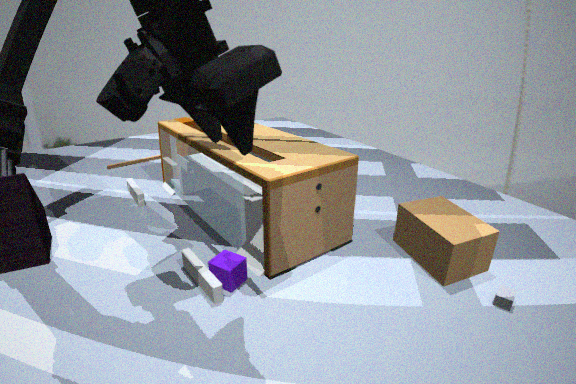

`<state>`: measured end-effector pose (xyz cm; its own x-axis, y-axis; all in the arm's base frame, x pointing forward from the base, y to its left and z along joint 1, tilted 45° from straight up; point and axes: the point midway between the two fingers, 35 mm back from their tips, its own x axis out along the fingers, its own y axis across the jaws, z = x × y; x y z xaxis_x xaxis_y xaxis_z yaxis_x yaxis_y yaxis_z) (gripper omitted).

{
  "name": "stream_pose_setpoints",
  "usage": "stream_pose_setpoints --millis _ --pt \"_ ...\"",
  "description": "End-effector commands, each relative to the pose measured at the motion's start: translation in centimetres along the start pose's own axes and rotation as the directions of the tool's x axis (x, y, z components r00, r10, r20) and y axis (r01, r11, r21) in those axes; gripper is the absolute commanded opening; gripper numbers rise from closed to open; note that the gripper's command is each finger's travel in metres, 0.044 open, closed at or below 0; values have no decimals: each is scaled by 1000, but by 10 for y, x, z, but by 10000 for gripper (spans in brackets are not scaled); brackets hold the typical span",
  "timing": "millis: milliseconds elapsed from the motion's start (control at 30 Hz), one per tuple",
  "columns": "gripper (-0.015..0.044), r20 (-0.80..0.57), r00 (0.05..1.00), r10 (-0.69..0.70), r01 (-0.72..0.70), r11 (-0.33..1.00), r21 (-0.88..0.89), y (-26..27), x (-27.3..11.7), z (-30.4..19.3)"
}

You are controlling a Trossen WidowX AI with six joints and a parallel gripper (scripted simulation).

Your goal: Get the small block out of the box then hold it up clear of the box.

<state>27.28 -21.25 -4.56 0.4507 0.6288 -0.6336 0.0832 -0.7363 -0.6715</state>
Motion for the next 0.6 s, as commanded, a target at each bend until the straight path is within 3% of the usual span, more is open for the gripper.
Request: stream_pose_setpoints --millis 0,200,567 --pt "285 -1 1000 -7 7 1000 18 2 12 4" --pt "285 -3 1000 -10 10 1000 17 0 87 36" --pt "285 -3 1000 -10 11 1000 17 0 96 40"
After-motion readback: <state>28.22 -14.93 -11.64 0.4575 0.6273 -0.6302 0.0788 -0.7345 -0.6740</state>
